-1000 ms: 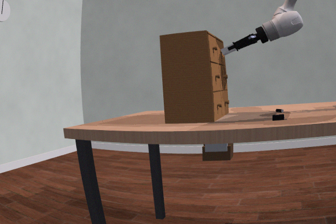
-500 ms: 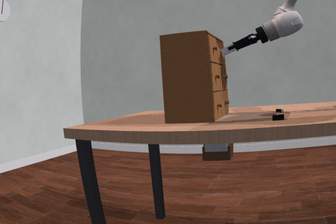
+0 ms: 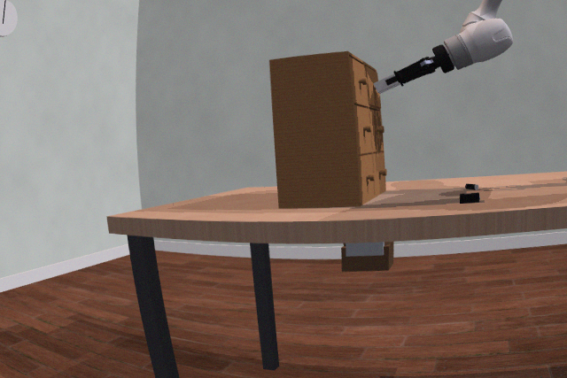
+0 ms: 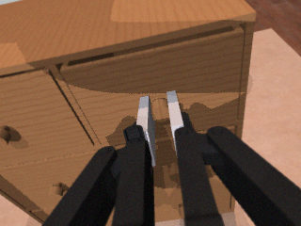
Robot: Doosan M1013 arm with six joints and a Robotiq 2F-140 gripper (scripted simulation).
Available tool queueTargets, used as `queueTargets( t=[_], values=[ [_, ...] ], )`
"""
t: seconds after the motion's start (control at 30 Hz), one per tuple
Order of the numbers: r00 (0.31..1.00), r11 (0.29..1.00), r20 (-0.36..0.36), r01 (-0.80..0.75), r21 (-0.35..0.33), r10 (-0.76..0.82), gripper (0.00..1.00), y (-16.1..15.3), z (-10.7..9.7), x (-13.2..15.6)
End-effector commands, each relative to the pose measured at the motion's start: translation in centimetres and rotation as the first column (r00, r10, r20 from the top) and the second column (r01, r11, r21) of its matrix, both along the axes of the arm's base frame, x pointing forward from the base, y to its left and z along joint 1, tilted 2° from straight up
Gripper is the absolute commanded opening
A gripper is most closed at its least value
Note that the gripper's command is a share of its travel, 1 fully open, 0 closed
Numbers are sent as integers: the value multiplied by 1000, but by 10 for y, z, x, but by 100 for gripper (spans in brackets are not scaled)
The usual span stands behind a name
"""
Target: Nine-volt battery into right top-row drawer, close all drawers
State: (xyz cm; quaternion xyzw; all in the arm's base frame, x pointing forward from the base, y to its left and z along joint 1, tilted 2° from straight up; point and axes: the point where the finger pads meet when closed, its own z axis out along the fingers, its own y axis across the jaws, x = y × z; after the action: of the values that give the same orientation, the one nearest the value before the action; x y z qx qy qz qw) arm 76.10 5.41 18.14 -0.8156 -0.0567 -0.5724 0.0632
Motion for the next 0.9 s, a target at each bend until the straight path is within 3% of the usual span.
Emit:
queueTargets(
  t=[0.0,0.87],
  values=[
    [1000,1000,0,0,0,0,8,0,0,-2],
    [1000,1000,0,0,0,0,8,-5,0,-32]
  ],
)
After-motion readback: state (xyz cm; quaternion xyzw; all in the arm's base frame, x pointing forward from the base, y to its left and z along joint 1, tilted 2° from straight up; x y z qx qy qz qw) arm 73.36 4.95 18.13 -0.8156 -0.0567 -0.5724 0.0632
